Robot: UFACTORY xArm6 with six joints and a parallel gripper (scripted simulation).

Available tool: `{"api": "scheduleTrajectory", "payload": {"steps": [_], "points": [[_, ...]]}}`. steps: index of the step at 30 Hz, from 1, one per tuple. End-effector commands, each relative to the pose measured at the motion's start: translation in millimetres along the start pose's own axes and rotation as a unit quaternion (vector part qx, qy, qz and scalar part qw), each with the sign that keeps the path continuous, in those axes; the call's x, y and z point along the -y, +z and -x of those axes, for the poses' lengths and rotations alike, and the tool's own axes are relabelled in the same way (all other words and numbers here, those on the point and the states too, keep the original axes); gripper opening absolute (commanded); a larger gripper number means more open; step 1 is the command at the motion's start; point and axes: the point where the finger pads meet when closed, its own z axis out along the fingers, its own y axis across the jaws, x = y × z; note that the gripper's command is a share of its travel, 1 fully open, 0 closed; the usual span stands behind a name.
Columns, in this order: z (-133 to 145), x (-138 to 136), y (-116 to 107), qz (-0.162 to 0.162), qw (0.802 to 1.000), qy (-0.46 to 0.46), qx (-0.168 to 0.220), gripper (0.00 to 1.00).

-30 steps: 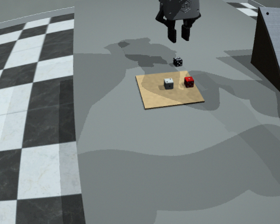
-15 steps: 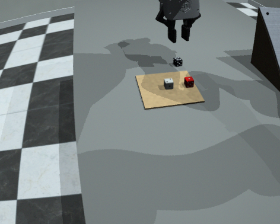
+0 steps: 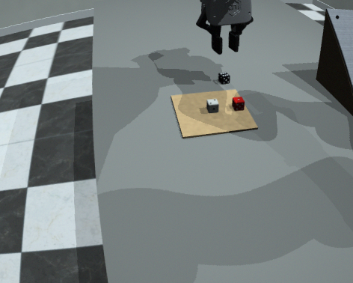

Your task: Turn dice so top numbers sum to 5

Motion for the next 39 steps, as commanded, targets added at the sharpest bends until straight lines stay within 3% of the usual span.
{"api": "scheduleTrajectory", "payload": {"steps": [1,39], "points": [[-0.8,1.1,-0.3,-0.001,1.000,0.000,-0.001,0.36],[-2.2,3.0,41.7,0.000,1.000,0.000,0.000,0.36]]}}
